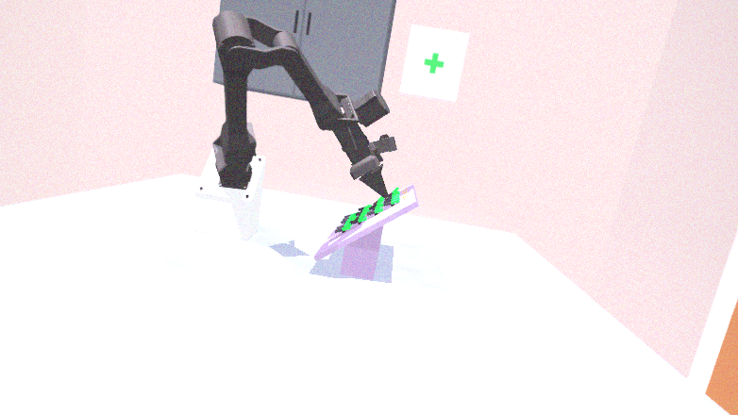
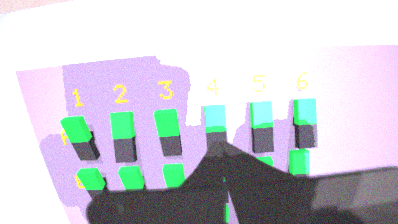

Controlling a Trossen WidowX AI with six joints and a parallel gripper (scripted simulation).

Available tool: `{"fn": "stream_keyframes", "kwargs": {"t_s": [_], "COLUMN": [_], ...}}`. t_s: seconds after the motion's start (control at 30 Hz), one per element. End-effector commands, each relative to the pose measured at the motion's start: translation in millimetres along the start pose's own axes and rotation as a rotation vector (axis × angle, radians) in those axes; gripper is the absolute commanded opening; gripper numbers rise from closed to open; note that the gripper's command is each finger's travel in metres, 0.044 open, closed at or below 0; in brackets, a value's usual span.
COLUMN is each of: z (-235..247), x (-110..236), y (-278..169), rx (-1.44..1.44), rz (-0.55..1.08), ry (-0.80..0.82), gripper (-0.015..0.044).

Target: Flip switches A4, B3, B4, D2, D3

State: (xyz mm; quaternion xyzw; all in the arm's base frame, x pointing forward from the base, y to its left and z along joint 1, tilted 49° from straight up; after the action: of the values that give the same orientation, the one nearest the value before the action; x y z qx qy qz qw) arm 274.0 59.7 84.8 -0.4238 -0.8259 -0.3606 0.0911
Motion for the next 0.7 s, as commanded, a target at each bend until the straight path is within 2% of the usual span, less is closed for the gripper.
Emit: {"fn": "stream_keyframes", "kwargs": {"t_s": [0.0,0.67], "z": [0.3,0.3], "x": [-0.5,-3.2], "y": [-0.2,-0.3], "rx": [0.004,0.004], "rz": [0.0,0.0], "ry": [0.004,0.004], "gripper": [0.0,0.0]}}
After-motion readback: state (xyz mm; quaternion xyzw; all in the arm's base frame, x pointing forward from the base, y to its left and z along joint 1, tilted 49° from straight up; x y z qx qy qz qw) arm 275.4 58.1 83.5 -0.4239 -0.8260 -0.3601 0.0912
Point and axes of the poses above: the point midway between the two fingers, 35 mm back from their tips, its own x axis back along the fingers, its own z axis across the jaws, y = z × x, the point moved 9 cm from there along x, back along the fingers, and after that the axes turned 3 degrees about -x, right-handed, at the moved point
